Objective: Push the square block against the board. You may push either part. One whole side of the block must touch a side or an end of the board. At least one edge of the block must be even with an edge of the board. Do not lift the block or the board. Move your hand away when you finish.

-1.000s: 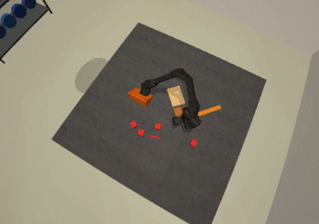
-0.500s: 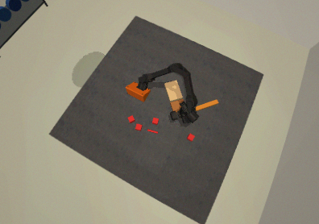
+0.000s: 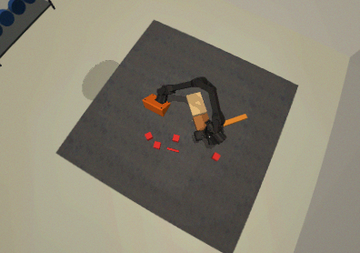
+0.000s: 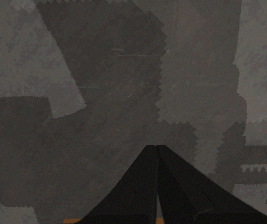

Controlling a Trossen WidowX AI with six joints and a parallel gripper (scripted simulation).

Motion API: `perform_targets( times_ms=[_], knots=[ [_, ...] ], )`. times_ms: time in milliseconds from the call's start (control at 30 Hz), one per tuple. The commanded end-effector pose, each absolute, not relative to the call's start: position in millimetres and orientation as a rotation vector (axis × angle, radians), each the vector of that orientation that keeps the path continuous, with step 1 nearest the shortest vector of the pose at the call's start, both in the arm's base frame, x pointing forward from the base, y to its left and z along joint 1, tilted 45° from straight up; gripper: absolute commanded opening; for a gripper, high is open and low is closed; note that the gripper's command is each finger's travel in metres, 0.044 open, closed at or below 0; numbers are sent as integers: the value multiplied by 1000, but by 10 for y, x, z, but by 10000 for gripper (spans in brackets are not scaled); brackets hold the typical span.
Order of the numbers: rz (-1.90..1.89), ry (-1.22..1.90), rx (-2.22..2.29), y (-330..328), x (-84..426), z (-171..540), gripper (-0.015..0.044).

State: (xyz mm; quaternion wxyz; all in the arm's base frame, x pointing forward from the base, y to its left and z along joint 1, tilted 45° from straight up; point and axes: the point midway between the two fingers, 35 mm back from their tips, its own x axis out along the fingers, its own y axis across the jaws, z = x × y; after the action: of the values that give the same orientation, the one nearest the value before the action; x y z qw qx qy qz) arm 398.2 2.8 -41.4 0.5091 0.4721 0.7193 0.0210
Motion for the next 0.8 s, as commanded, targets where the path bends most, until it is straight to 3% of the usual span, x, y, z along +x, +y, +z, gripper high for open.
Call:
perform_targets(
  times_ms=[0,567,767],
  knots=[
    [52,1741,1134,10,4016,-475,0],
    [50,1740,1132,-391,4097,-106,0],
    [55,1741,1129,-276,3865,17,0]
  ],
)
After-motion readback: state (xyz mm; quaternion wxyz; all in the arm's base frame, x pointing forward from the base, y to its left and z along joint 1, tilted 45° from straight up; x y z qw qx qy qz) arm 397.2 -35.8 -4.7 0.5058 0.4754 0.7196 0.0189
